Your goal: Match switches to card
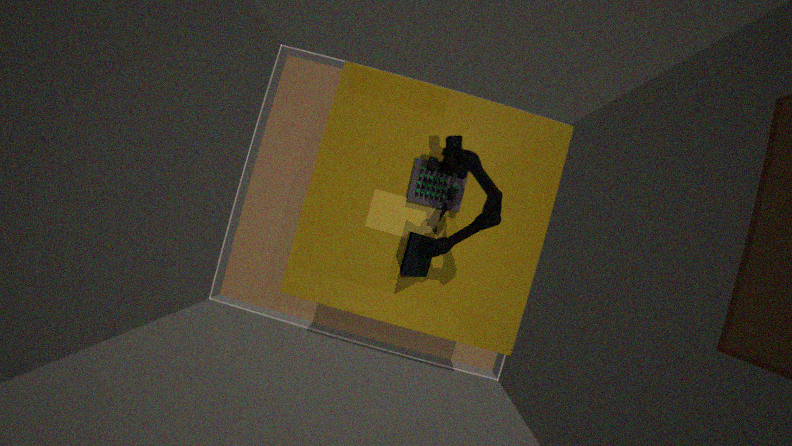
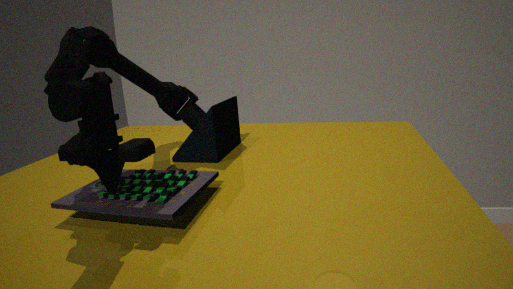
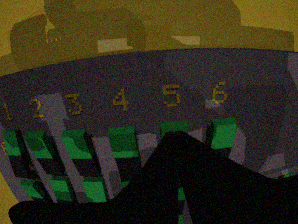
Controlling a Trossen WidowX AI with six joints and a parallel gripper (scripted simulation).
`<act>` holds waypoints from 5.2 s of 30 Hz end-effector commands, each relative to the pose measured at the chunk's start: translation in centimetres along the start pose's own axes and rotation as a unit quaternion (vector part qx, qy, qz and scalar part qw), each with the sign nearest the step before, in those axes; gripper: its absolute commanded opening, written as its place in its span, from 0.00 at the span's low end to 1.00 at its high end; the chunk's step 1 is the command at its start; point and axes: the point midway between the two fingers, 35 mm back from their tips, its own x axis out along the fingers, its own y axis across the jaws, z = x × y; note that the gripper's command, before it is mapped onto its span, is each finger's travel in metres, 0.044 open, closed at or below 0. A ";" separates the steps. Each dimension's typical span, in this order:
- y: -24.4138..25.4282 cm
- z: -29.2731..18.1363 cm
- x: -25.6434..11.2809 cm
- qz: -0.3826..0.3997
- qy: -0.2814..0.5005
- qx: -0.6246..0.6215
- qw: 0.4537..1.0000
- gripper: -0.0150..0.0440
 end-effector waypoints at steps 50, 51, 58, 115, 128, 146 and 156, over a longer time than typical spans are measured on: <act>0.0 -14.2 -2.3 -0.001 -0.023 -0.006 1.000 0.25; 0.0 -14.2 -2.3 -0.001 -0.023 -0.006 1.000 0.25; 0.0 -14.1 -1.1 -0.002 -0.023 -0.006 1.000 0.25; 0.0 -14.1 0.5 -0.002 -0.023 -0.006 1.000 0.25; 0.0 -14.1 0.7 -0.002 -0.023 -0.006 1.000 0.25; 1.9 -10.6 -6.4 0.000 -0.010 -0.006 1.000 0.25; 4.0 -7.3 -6.7 0.000 -0.011 -0.005 1.000 0.25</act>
